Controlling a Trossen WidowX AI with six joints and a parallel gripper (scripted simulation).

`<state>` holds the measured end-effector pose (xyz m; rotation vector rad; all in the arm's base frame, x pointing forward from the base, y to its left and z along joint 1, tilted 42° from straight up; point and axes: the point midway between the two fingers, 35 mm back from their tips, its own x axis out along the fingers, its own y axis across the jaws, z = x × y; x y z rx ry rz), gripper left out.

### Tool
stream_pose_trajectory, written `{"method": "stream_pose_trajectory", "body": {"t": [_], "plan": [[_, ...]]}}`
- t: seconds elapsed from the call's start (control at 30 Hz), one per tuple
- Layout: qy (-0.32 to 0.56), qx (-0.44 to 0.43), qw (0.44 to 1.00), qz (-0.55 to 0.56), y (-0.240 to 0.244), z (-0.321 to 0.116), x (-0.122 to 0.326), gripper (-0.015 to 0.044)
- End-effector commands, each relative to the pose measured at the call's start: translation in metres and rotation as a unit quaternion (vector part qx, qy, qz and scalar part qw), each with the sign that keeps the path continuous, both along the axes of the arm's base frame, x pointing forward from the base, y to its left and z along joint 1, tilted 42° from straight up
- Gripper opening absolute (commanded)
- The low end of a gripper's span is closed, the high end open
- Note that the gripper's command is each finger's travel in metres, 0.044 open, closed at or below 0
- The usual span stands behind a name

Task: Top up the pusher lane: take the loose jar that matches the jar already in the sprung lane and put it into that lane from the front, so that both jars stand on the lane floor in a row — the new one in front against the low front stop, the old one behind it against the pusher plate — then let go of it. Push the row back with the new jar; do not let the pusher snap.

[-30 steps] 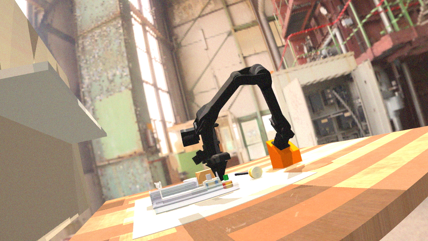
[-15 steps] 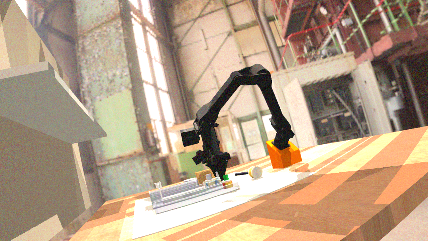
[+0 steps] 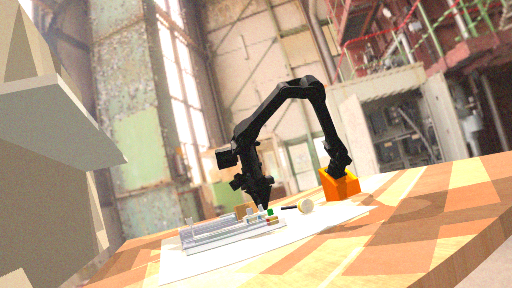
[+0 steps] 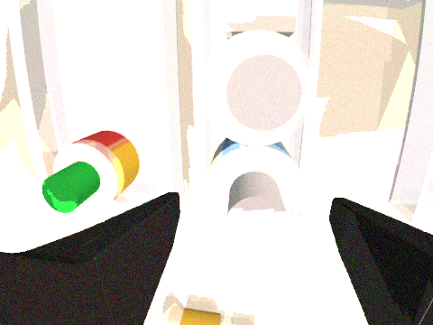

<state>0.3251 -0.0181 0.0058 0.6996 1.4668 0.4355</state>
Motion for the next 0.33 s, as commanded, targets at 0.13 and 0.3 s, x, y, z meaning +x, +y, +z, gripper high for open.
{"method": "stream_pose_trajectory", "body": {"t": [0.13,0.3], "plan": [[-0.001,-0.002,1.000,0.002,0.001,0.003,-0.022,0.0292],[-0.001,-0.002,1.000,0.002,0.004,0.003,-0.039,0.0292]]}}
